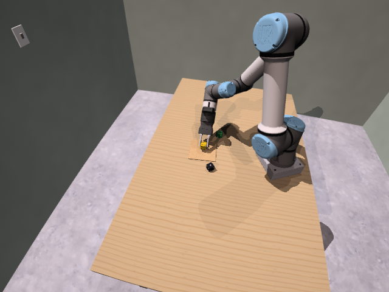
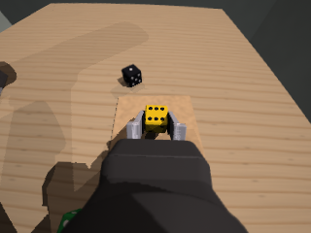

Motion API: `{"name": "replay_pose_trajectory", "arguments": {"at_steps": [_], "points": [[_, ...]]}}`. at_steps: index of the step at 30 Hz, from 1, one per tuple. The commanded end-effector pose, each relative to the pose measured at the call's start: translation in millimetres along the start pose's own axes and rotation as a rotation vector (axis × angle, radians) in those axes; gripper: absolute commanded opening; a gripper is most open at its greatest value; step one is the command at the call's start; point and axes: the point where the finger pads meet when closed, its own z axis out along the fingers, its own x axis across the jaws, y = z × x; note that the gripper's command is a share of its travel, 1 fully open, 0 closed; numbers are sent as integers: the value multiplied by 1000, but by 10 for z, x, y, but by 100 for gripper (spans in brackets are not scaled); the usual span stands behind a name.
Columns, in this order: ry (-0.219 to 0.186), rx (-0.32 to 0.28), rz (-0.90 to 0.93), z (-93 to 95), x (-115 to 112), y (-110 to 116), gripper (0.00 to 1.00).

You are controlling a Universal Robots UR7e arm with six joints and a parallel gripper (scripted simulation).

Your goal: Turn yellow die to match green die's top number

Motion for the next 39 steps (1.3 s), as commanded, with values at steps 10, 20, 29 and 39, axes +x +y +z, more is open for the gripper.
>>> {"name": "replay_pose_trajectory", "arguments": {"at_steps": [10,20,29,39], "points": [[1,-1,-1,64,4,66,57],[1,-1,-1,70,4,72,57],[1,-1,-1,70,4,72,57],[1,-1,-1,70,4,72,57]]}}
